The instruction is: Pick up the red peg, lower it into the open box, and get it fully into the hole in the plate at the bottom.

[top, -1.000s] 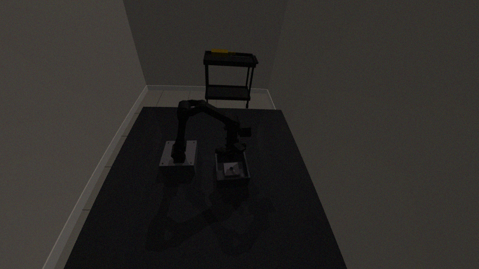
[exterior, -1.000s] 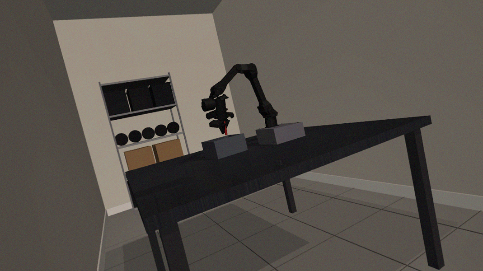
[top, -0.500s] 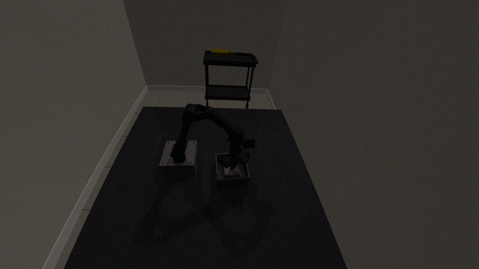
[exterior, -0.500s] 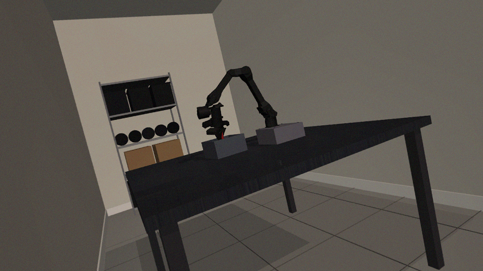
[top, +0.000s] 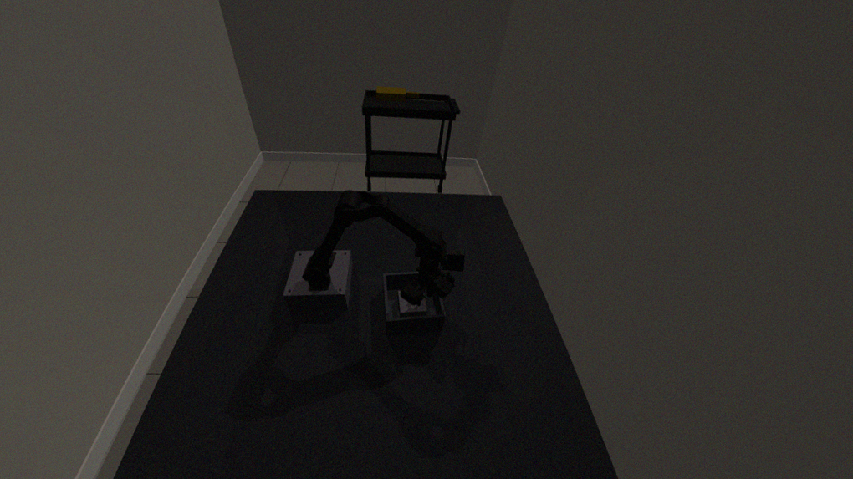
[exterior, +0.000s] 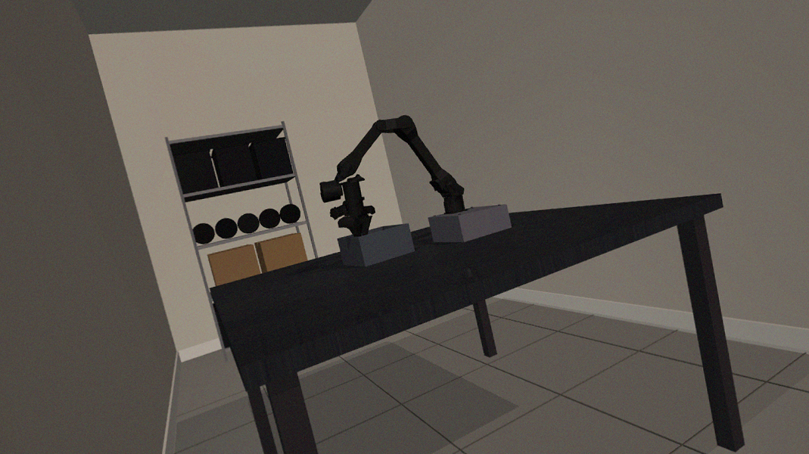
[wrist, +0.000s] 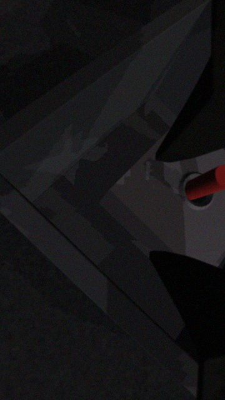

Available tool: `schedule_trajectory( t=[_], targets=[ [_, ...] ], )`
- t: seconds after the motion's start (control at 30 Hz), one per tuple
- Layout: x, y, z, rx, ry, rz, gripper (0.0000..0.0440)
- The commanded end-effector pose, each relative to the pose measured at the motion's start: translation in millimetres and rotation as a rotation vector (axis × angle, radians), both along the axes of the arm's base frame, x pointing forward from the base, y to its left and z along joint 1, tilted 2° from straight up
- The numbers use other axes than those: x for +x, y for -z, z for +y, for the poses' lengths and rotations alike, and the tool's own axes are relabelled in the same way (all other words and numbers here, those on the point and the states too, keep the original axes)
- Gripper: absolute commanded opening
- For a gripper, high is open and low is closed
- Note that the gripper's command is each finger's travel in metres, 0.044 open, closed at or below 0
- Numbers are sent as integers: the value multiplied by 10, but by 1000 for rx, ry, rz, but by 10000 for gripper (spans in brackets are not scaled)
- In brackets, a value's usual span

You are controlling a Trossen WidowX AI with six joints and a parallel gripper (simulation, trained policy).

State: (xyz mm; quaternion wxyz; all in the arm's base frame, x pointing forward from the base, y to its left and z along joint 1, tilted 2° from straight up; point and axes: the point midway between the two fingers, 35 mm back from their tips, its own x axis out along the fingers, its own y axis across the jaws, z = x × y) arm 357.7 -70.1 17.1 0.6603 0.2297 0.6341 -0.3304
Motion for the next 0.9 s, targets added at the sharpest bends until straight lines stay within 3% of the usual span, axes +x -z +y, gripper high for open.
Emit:
schedule_trajectory(
  t=[0.0, 0.17, 0.37, 0.87],
  targets=[
    [81, 2, 3, 28, -2, 6, 316],
    [305, -88, 44, 84, 2, -31, 439],
    [623, -197, 119, 136, -22, -119, 440],
    [636, -202, 123, 138, -23, -123, 440]
  ],
)
